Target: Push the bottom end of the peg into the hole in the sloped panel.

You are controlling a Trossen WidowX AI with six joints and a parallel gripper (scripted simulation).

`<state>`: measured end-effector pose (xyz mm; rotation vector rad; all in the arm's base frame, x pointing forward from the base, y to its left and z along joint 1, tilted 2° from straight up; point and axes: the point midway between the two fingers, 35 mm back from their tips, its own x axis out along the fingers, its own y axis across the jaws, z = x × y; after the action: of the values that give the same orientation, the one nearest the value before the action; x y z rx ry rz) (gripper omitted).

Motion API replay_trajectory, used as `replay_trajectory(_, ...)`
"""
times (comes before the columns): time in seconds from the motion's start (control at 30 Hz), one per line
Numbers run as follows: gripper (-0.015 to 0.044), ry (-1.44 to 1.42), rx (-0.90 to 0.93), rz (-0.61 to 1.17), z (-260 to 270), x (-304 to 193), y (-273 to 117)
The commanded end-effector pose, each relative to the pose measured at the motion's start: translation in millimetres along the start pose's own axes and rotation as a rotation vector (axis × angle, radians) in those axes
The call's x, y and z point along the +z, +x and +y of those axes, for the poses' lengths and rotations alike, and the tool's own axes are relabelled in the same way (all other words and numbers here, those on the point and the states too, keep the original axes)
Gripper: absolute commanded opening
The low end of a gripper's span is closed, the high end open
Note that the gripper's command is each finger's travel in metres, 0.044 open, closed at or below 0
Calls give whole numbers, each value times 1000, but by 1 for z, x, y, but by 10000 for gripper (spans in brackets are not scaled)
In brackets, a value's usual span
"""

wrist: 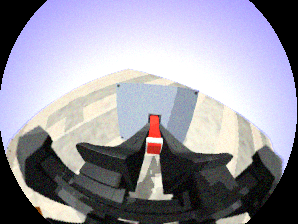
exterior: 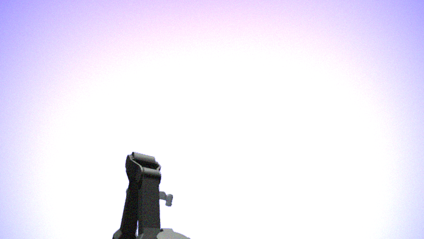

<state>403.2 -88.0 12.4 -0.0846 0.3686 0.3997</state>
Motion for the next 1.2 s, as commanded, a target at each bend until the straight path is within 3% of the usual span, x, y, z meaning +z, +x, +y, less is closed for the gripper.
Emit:
replay_trajectory(0.0, 0, 3, -5, -1, -1, 1, 3)
replay_trajectory(0.67, 0, 0, 0, 0, -1, 1, 5)
replay_trajectory(1.17, 394, 0, 0, 0, -1, 1, 4)
